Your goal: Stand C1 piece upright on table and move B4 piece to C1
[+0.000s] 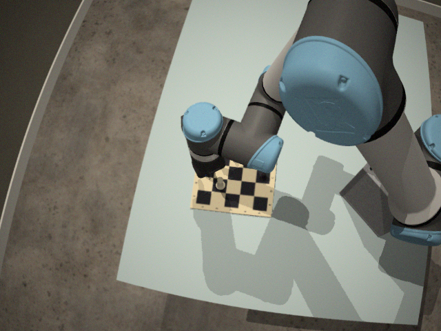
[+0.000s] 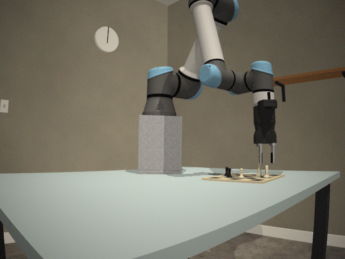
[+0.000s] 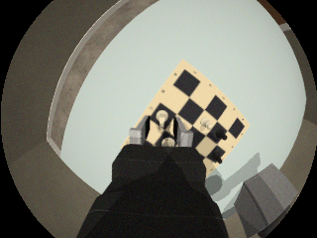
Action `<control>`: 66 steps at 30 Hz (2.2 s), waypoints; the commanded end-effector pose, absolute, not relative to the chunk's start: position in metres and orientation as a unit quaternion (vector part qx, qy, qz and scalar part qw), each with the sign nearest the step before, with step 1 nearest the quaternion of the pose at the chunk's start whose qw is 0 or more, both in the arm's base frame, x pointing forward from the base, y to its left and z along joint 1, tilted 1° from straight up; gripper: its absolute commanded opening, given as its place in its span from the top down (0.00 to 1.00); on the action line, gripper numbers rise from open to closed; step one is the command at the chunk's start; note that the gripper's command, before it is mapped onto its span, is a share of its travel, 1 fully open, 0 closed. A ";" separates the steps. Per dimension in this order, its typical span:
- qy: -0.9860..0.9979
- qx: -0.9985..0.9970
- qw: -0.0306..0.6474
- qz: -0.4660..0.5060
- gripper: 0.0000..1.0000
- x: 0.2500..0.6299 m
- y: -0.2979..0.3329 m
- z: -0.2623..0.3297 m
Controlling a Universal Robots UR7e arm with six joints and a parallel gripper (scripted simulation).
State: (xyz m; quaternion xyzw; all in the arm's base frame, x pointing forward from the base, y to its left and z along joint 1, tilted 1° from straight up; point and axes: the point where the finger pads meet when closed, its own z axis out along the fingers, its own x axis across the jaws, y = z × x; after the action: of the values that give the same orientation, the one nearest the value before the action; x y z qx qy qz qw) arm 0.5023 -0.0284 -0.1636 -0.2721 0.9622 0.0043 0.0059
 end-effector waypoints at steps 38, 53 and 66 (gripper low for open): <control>0.962 -0.272 0.007 0.004 0.27 0.503 -0.028 -0.183; 0.962 -0.272 0.007 0.004 0.27 0.503 -0.028 -0.198; 0.962 -0.272 0.007 0.004 0.27 0.503 -0.028 -0.198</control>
State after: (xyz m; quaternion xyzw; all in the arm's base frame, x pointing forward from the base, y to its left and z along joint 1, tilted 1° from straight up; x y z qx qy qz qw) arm 0.5026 -0.0280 -0.1983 -0.2721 0.9622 0.0043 0.0059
